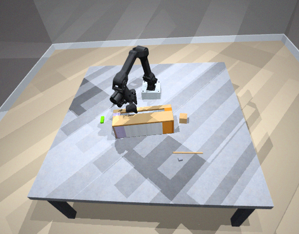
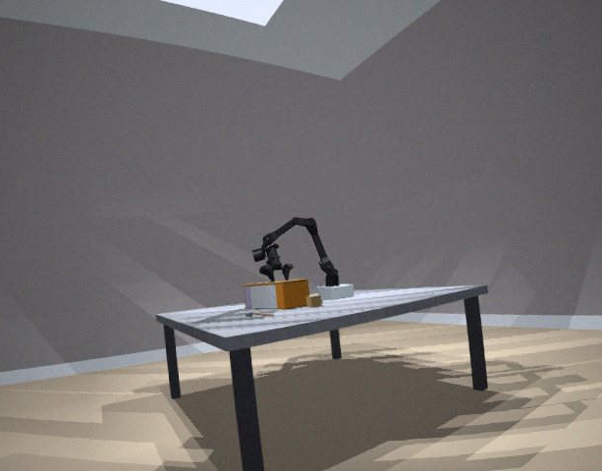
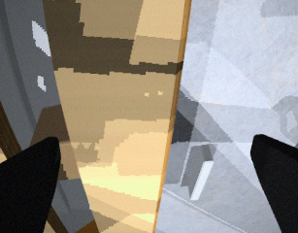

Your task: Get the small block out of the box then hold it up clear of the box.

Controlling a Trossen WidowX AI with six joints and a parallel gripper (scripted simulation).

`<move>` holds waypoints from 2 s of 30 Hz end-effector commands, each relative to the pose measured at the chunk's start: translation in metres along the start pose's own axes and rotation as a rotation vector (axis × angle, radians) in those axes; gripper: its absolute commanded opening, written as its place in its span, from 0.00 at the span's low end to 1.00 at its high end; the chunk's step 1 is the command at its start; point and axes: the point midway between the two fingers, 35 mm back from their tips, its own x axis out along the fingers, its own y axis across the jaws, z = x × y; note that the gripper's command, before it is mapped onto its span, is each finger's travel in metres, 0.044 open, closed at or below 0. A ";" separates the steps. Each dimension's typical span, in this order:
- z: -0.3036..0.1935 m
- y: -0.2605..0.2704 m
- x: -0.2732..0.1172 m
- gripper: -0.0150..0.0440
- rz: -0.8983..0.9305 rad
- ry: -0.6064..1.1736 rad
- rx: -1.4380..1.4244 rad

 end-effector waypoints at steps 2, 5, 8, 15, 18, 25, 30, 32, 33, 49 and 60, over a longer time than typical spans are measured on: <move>0.004 -0.001 0.009 0.93 -0.008 0.001 0.003; 0.006 -0.001 0.013 0.93 -0.008 0.001 0.003; 0.008 -0.002 0.018 0.93 -0.008 0.001 0.003; 0.013 -0.003 0.028 0.93 -0.008 0.001 0.003; 0.014 -0.003 0.032 0.93 -0.008 0.001 0.003; 0.008 -0.002 0.030 0.93 -0.001 0.001 0.005; -0.006 -0.002 0.036 0.93 -0.002 0.003 0.005; -0.011 -0.002 0.038 0.93 -0.002 0.004 0.005; -0.014 -0.002 0.039 0.93 -0.002 0.004 0.005; -0.057 -0.002 0.054 0.93 -0.001 0.008 0.005; -0.086 -0.002 0.064 0.93 -0.001 0.011 0.005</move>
